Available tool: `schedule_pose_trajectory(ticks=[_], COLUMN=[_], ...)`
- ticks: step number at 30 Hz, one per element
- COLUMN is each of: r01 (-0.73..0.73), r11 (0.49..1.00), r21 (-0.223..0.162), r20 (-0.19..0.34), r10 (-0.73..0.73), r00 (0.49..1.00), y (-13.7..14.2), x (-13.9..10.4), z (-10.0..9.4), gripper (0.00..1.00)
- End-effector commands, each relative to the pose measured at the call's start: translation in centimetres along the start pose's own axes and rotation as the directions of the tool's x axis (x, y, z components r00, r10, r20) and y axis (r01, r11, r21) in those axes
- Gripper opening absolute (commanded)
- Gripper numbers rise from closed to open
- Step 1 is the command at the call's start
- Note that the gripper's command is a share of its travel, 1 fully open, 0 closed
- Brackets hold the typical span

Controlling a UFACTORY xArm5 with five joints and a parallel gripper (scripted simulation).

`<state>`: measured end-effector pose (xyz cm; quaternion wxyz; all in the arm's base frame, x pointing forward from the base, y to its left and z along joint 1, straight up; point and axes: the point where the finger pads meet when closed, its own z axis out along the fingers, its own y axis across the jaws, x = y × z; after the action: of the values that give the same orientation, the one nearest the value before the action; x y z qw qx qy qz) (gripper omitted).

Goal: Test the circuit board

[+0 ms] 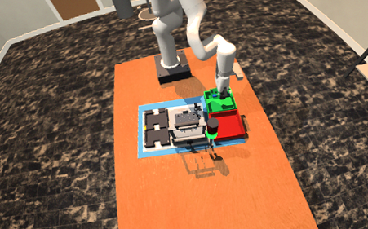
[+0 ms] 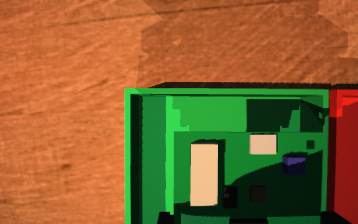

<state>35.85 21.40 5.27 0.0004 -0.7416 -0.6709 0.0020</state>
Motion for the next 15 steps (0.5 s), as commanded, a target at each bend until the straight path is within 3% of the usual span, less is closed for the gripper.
schedule_pose_trajectory(ticks=[1, 15], r01=[0.000, 0.000], r11=[1.000, 1.000], r21=[-0.003, -0.003], r20=[-0.002, -0.002], r10=[0.000, 0.000], r00=[1.000, 1.000], y=[0.09, 0.09], x=[0.12, 0.12], z=[-0.11, 0.14], gripper=[0.79, 0.79])
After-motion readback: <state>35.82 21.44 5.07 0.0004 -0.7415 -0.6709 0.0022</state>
